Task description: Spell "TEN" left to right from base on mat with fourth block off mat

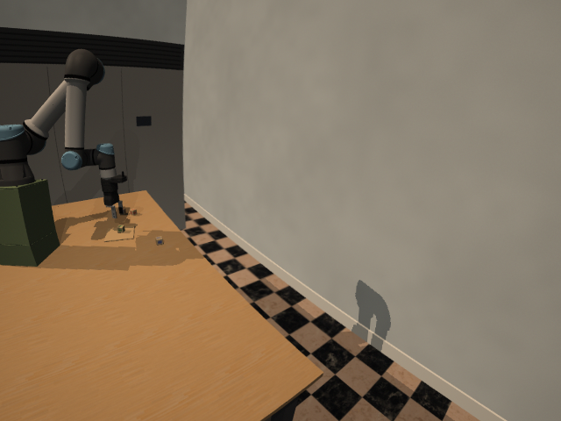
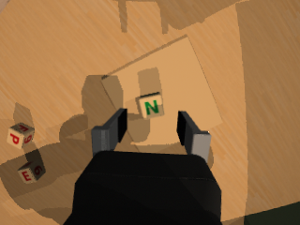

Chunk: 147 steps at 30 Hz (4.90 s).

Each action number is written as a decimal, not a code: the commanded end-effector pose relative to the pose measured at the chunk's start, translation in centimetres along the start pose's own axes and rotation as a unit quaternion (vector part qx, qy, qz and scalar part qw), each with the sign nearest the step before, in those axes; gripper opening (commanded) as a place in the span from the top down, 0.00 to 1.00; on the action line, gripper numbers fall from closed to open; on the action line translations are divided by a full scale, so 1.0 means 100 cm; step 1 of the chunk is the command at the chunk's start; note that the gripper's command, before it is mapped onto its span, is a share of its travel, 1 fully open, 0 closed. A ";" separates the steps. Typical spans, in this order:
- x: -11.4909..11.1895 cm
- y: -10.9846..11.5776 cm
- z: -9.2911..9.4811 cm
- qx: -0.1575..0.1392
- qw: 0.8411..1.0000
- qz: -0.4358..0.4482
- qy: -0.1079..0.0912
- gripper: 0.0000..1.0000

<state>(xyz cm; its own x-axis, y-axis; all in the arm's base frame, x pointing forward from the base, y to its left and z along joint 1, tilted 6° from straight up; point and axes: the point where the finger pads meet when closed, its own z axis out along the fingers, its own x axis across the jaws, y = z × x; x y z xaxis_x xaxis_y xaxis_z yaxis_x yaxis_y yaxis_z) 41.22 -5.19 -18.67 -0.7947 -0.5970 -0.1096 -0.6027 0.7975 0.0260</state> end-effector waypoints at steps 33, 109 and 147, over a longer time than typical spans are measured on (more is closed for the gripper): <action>-0.001 0.000 0.043 0.000 1.000 0.000 0.000 0.00; -0.001 0.000 0.080 0.000 1.000 0.000 0.000 0.00; -0.001 0.000 0.086 0.000 1.000 0.000 0.000 0.00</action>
<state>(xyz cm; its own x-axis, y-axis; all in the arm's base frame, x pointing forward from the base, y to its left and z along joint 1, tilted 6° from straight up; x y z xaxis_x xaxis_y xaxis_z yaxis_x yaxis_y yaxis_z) 41.88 -4.40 -27.24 -0.7948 -0.5970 -0.1094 -0.6027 0.7976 0.0262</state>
